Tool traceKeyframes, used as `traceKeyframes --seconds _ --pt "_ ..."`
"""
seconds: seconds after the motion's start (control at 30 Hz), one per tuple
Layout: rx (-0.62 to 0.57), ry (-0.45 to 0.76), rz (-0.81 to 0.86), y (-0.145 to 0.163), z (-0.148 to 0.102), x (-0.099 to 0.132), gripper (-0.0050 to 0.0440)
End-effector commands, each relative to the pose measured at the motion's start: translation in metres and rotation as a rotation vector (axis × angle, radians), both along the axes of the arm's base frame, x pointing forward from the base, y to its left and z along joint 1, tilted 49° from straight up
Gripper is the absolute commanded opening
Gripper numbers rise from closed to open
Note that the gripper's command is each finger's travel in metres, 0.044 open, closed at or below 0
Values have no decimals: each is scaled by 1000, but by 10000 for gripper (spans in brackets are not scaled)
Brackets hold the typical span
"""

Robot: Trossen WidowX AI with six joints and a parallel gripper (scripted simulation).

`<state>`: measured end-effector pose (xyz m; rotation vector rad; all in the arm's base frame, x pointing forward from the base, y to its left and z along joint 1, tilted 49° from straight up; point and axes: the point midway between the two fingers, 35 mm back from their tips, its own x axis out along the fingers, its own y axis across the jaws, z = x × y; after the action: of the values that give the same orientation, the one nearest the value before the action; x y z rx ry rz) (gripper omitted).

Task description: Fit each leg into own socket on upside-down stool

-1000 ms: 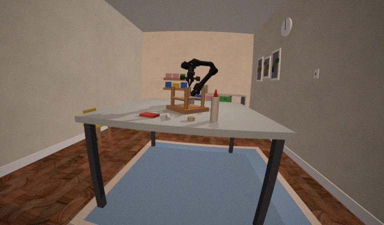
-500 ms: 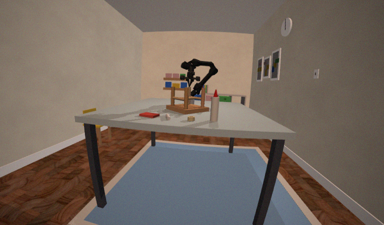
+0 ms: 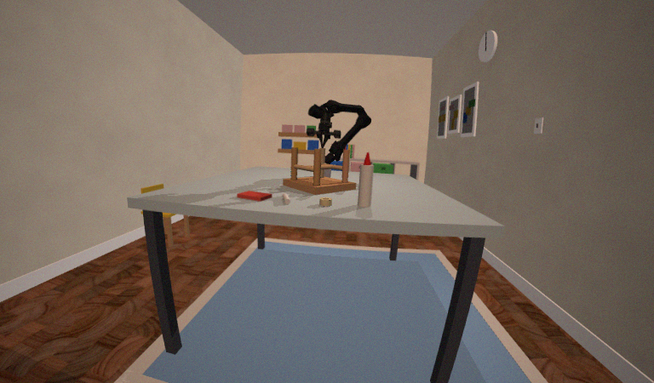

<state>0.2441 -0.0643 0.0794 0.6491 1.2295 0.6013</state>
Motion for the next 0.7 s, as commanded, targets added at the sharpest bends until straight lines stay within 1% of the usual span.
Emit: traceKeyframes --seconds 0.0,0.67 --pt "31 39 58 20 -17 -1 0" --pt "31 39 58 22 -18 -1 0"
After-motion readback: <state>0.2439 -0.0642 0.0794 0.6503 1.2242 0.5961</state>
